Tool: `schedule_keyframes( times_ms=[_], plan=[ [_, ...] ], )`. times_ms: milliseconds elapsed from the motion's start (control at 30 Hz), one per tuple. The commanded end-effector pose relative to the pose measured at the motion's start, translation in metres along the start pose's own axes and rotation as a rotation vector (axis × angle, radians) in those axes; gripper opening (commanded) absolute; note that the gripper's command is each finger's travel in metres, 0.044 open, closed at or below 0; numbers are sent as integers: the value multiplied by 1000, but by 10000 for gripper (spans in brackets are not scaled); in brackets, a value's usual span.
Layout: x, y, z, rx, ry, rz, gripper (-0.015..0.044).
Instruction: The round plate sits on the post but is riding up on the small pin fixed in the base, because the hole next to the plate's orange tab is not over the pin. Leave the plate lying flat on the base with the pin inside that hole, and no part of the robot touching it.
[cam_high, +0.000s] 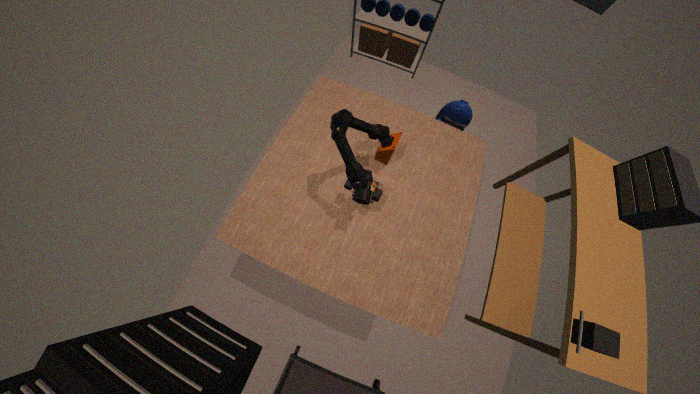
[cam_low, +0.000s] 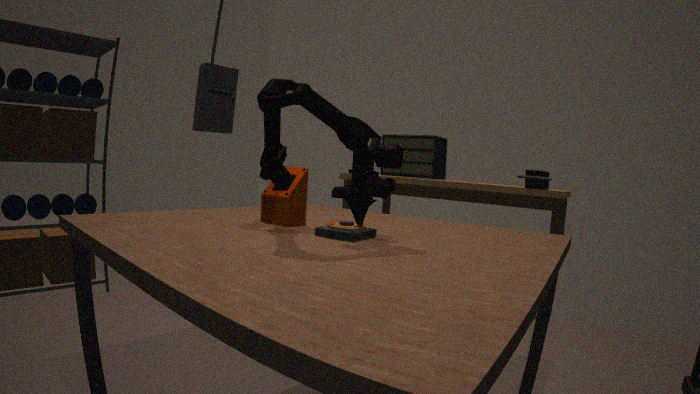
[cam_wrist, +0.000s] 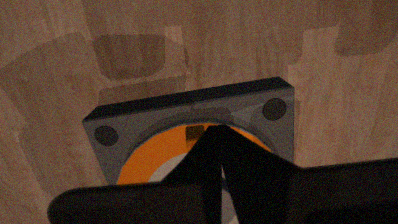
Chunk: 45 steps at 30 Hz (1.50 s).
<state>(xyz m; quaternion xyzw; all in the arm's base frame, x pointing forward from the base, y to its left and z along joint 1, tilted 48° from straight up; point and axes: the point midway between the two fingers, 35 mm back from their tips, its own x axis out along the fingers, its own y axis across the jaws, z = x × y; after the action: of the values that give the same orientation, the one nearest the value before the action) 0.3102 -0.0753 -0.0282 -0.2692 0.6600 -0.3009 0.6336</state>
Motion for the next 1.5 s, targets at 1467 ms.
schedule_keyframes(
  times_ms=[1467],
  plan=[
    [-7,55,-23,3,0,8,0]
  ],
)
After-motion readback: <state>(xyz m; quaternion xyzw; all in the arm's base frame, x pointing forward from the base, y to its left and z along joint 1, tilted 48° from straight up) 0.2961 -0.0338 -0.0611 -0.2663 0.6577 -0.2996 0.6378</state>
